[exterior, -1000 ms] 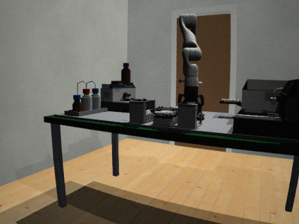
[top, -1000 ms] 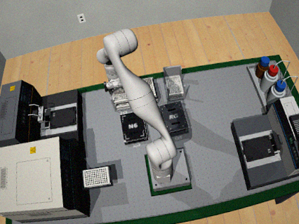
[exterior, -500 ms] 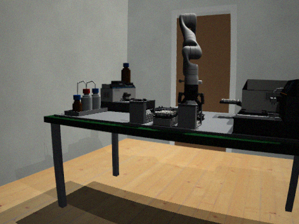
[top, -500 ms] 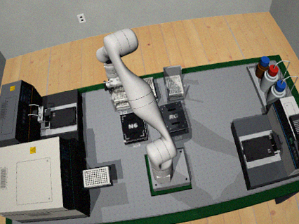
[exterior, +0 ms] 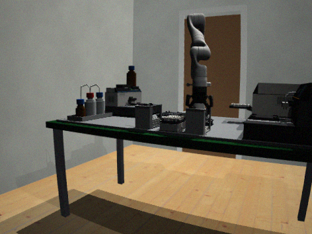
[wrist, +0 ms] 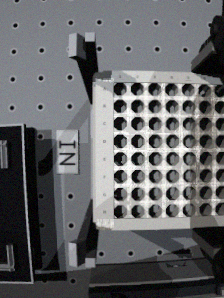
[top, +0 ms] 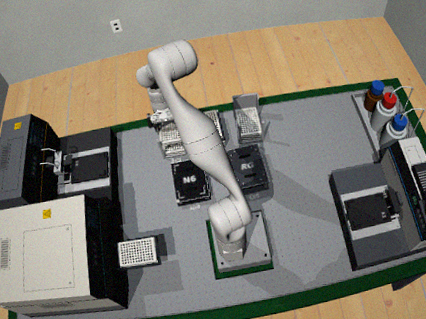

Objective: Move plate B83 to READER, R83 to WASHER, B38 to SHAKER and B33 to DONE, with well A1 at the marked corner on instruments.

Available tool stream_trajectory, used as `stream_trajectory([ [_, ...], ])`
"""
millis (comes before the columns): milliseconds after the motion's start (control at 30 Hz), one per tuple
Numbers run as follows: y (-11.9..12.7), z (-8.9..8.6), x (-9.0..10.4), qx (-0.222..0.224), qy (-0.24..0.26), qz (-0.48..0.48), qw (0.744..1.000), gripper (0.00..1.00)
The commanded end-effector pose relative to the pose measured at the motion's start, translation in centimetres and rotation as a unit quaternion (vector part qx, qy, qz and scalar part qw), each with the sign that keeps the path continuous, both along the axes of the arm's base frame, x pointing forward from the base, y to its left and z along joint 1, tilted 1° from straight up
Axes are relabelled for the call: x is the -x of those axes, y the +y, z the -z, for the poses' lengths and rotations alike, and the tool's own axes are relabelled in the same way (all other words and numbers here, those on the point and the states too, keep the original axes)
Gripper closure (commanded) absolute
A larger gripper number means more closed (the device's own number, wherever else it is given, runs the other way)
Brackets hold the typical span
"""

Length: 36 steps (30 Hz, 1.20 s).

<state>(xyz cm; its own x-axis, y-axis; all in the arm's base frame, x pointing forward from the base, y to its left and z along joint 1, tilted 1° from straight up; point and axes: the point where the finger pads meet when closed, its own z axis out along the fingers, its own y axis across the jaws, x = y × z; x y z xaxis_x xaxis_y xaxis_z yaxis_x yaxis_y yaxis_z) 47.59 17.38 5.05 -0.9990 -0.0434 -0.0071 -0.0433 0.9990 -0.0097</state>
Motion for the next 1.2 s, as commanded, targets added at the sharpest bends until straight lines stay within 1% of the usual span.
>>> stream_trajectory([
  [0, 0.0, -0.3, 0.0, 0.0, -0.001, 0.0, 1.0, 0.06],
  [1167, 0.0, -2.4, 0.0, 0.0, -0.001, 0.0, 1.0, 0.06],
])
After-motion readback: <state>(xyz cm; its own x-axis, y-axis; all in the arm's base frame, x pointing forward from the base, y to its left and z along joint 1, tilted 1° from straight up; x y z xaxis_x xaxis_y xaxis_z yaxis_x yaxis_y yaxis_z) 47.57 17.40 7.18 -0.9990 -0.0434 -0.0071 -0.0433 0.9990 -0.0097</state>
